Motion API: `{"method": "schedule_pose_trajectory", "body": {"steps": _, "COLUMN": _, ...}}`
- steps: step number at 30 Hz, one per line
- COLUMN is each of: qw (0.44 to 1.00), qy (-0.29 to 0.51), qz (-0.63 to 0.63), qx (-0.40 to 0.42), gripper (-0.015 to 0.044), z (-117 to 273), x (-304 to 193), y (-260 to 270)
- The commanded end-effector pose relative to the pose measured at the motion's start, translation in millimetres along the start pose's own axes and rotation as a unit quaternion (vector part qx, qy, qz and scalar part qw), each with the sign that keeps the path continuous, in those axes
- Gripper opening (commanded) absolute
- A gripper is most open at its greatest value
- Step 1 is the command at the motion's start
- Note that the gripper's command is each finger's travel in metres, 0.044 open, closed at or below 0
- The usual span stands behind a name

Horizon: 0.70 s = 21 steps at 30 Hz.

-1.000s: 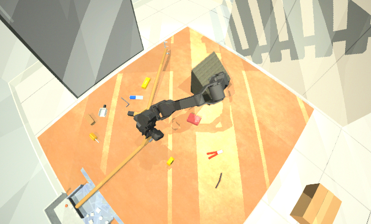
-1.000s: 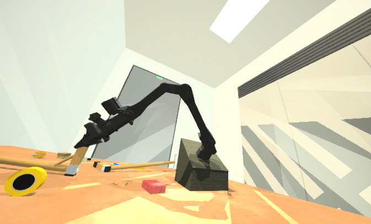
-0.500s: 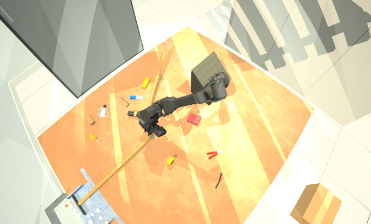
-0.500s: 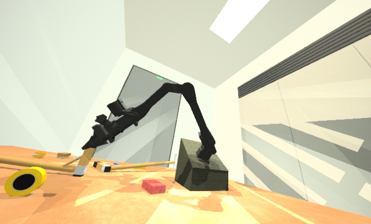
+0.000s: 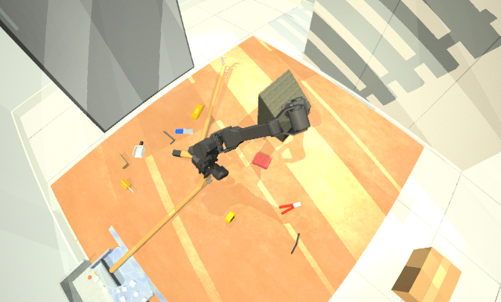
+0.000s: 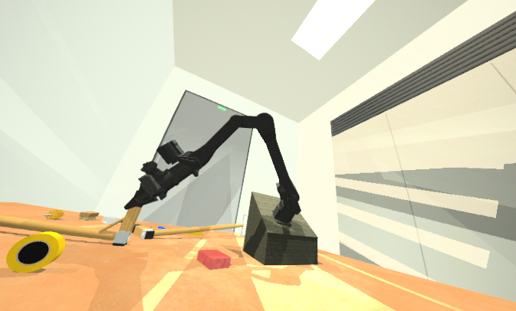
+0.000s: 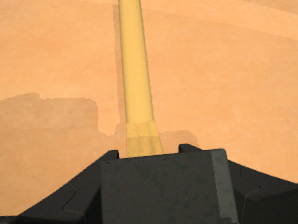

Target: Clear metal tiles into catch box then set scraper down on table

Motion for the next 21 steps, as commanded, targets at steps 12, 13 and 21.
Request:
{"method": "schedule_pose_trajectory", "body": {"steps": 12, "qw": 1.000, "qy": -0.007, "qz": -0.001, "qx": -0.005, "gripper": 0.0000, "z": 20.0, "x": -14.5, "y": 0.0}}
{"method": "schedule_pose_trajectory", "body": {"steps": 13, "qw": 1.000, "qy": -0.007, "qz": -0.001, "qx": -0.005, "gripper": 0.0000, "z": 20.9, "x": -15.7, "y": 0.1}}
{"method": "schedule_pose_trajectory", "body": {"steps": 21, "qw": 1.000, "qy": -0.007, "qz": -0.001, "qx": -0.005, "gripper": 0.0000, "z": 28.5, "x": -25.8, "y": 1.1}}
Point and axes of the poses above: the point midway between the two fingers, 35 mm back from their tips, its own z axis back along the fingers, its own y axis across the jaws, x = y × z, the point moved 10 cm from there along z, back along the fingers, and after that the axes turned 13 degrees about z, right-handed, at the moved point
